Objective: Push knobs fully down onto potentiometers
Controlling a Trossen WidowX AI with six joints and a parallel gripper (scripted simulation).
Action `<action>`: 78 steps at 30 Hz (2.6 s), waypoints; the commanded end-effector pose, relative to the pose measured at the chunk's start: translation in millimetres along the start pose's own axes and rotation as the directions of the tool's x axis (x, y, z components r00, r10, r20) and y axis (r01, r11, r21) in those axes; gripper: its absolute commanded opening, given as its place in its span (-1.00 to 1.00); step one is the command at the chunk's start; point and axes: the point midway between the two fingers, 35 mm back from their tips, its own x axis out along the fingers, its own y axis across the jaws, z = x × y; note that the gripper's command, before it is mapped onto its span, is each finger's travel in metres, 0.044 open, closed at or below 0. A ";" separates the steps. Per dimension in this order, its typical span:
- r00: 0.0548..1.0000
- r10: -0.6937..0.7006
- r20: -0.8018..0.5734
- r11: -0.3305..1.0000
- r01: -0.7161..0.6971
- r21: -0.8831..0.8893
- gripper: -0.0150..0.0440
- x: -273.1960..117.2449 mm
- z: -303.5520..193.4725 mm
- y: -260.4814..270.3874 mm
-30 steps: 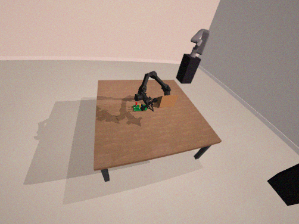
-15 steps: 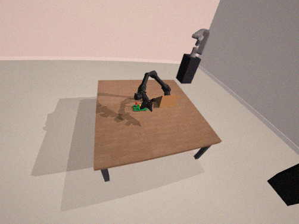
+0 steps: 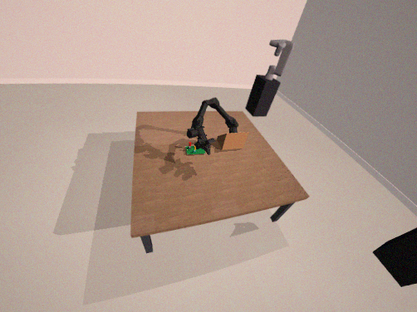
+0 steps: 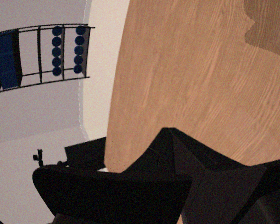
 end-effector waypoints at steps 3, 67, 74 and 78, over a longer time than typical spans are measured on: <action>0.998 -0.062 0.004 0.982 0.060 0.180 -0.49 -6.6 -0.7 -9.2; 0.712 -0.702 -0.019 -0.466 -0.438 0.769 -0.49 -96.3 -21.8 -110.3; 0.655 -0.756 -0.020 -0.529 -0.592 0.608 -0.49 -110.0 -24.2 -118.9; 0.620 -0.784 -0.021 -0.544 -0.672 0.503 -0.49 -118.1 -25.5 -123.6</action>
